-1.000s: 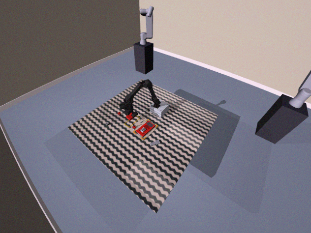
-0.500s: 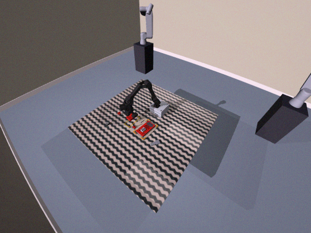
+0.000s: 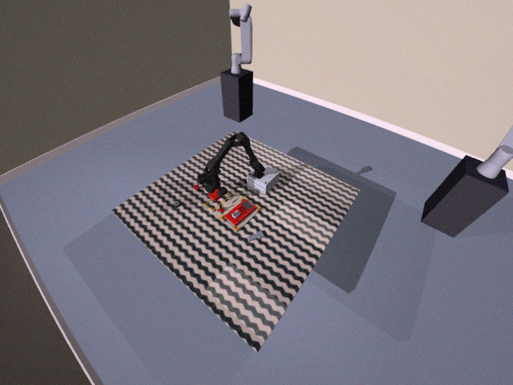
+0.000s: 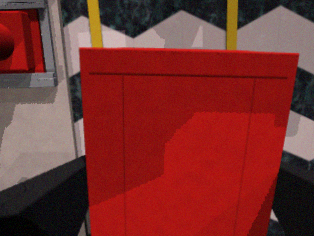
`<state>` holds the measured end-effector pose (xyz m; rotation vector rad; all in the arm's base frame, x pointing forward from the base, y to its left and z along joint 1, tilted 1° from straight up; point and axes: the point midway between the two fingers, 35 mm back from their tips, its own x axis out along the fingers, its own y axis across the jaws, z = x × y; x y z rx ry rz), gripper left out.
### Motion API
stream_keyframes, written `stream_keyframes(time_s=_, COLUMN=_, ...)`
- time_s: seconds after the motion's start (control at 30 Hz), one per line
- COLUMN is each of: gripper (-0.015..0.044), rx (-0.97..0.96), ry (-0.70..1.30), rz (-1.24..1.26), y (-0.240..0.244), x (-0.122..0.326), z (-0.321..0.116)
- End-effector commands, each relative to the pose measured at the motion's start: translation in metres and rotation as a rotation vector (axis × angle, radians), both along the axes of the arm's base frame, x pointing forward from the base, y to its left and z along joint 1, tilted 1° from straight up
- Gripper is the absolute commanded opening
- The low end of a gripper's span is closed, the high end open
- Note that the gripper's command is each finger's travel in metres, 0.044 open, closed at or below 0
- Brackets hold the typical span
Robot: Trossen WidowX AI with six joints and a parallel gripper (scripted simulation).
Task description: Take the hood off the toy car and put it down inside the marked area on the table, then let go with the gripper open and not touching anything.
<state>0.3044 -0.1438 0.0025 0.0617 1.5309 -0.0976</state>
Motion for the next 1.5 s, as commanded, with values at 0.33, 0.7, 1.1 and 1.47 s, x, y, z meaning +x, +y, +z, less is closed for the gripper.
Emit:
stream_keyframes(time_s=0.33, gripper=0.0, rx=0.002, ry=0.002, rz=0.005, y=0.001, x=-0.001, z=-0.013)
stream_keyframes(time_s=0.7, gripper=0.0, rx=0.003, ry=0.002, rz=0.005, y=0.001, x=-0.002, z=-0.022)
stream_keyframes(time_s=1.1, gripper=0.0, rx=0.003, ry=0.002, rz=0.005, y=0.001, x=-0.002, z=-0.029)
stream_keyframes(time_s=1.47, gripper=0.0, rx=0.003, ry=0.002, rz=0.005, y=0.001, x=-0.002, z=-0.034)
